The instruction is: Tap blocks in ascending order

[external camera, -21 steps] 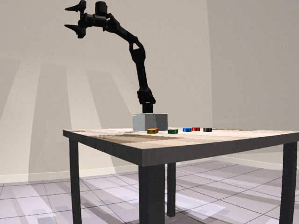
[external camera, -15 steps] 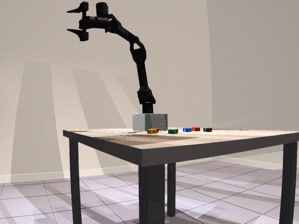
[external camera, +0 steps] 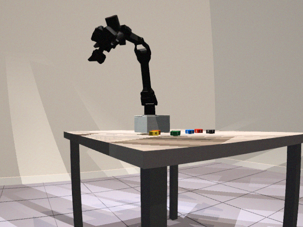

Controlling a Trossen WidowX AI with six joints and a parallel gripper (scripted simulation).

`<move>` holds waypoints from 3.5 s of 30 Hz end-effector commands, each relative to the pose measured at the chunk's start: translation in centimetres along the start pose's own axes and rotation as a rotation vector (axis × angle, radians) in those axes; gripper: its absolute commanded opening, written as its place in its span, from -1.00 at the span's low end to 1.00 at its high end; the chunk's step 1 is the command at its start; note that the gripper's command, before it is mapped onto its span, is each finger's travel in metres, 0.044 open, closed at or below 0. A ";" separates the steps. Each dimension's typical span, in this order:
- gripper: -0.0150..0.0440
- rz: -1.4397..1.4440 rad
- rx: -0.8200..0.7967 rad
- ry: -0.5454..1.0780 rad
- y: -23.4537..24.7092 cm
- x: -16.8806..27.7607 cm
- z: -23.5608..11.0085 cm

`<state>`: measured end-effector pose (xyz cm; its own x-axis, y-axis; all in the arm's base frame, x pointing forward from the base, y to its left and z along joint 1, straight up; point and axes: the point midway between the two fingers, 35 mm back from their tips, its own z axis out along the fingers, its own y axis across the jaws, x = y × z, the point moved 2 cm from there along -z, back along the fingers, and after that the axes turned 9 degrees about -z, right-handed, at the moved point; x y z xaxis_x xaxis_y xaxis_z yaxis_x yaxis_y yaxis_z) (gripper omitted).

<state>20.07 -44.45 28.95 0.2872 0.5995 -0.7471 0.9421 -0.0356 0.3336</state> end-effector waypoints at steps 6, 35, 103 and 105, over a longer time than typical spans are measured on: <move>0.86 -0.666 -0.082 0.393 1.3 13.7 0.0; 0.86 -1.603 -0.481 0.939 -2.1 30.9 -6.4; 0.86 -1.598 -0.491 0.947 0.0 39.6 -16.2; 0.86 -1.598 -0.491 0.947 0.0 39.6 -16.2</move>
<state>28.45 -7.93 8.64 -0.9995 0.0174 -0.0247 0.0177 0.9998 -0.0106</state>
